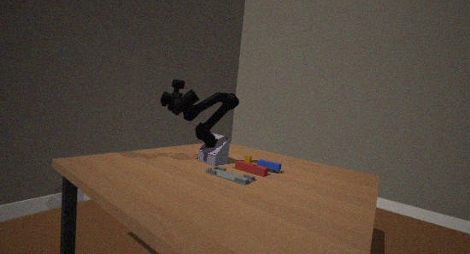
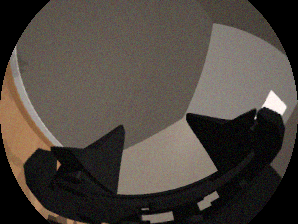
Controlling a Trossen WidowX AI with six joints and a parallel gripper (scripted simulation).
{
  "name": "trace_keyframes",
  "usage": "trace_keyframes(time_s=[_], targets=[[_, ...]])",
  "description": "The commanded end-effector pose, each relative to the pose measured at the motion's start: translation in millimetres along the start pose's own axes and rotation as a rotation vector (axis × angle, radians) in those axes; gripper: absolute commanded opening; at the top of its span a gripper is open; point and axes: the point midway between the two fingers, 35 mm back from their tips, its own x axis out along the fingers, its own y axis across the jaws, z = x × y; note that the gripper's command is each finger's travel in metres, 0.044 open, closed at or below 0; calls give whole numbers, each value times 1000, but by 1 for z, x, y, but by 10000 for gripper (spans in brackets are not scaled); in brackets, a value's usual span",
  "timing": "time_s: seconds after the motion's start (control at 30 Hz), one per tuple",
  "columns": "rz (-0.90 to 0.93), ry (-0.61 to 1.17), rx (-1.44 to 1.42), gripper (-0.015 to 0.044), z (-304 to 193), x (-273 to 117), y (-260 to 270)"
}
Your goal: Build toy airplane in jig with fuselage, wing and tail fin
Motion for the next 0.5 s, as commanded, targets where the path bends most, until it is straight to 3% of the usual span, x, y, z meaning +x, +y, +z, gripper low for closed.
trace_keyframes(time_s=[0.0, 0.17, 0.47], targets=[[0, 0, 0, 426, 0, 0, 0], [50, -91, 21, 440, 24, -3, 10], [286, -497, 112, 440, 122, -53, 55]])
